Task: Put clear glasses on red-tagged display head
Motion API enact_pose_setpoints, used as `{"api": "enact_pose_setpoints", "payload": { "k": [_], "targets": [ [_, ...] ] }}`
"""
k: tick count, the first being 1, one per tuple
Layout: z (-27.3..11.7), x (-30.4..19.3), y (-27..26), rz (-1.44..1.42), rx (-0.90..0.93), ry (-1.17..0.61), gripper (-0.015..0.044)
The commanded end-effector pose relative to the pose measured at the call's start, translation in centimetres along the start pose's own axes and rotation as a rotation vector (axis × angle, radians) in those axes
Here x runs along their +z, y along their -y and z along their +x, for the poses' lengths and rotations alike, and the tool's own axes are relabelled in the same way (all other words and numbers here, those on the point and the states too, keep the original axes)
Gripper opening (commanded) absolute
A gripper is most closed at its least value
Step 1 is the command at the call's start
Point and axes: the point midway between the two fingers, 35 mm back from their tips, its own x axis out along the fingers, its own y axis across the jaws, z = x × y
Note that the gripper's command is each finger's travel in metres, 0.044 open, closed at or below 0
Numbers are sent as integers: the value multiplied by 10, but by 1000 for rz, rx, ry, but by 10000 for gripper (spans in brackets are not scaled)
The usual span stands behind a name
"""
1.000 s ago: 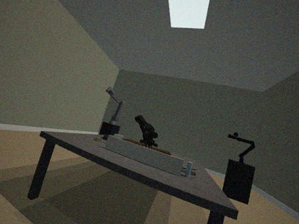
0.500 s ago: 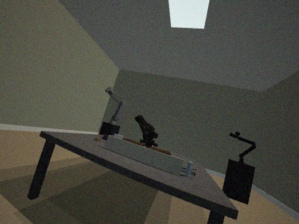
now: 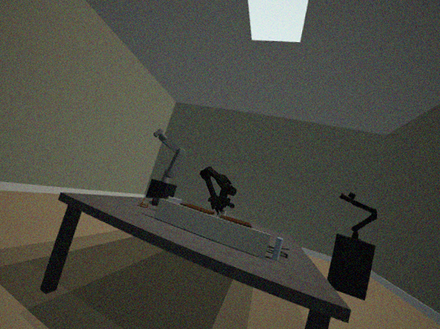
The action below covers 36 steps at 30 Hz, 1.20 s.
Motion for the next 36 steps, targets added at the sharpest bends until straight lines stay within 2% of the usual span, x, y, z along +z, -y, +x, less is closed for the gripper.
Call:
{"api": "enact_pose_setpoints", "payload": {
  "k": [1,6,14,25,36],
  "targets": [
    [-24,1,-1,5,2,3,0],
    [-45,1,-2,5,-1,2,0],
    [-48,4,9,2,9,3,0],
    [-49,7,81,-7,55,18,0],
    [-47,-12,157,-6,65,32,0]
  ]
}}
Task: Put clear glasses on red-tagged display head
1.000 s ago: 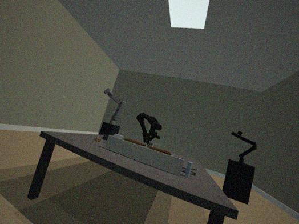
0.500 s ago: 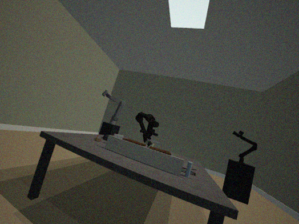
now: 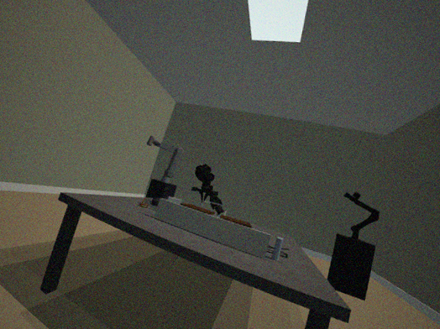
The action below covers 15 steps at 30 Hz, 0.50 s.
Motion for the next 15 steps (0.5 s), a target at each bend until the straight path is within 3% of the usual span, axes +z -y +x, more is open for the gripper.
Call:
{"api": "enact_pose_setpoints", "payload": {
  "k": [1,15],
  "targets": [
    [-3,-12,32,0,-4,9,0],
    [-9,-72,118,8,-42,2,0]
  ]
}}
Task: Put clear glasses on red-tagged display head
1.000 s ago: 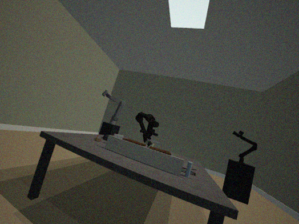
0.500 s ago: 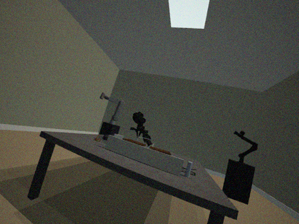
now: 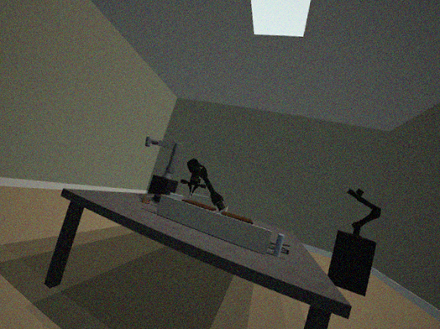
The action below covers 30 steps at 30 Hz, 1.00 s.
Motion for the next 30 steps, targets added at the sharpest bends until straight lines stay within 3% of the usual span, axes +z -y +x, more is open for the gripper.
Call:
{"api": "enact_pose_setpoints", "payload": {
  "k": [1,9,20,30],
  "targets": [
    [-4,-24,27,2,-22,-4,0],
    [-10,-69,61,5,-58,-28,0],
    [-9,-70,62,6,-59,-29,0],
    [24,-69,64,7,-57,-28,0]
  ]
}}
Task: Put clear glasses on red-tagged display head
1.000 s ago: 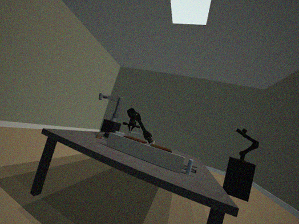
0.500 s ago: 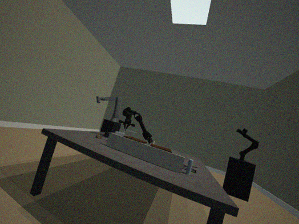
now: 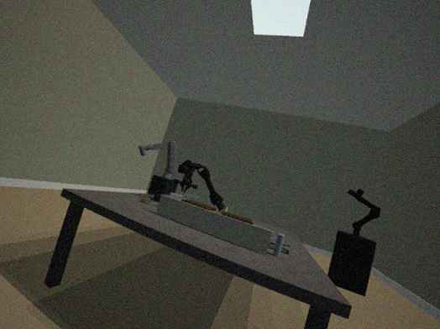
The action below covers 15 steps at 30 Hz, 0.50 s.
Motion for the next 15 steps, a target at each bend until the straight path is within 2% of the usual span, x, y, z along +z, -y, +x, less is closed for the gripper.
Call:
{"api": "enact_pose_setpoints", "payload": {
  "k": [1,7,15],
  "targets": [
    [16,-1,0,-2,1,2,0],
    [36,-3,0,-2,-5,1,0],
    [36,-5,1,-2,-5,1,0]
  ]
}}
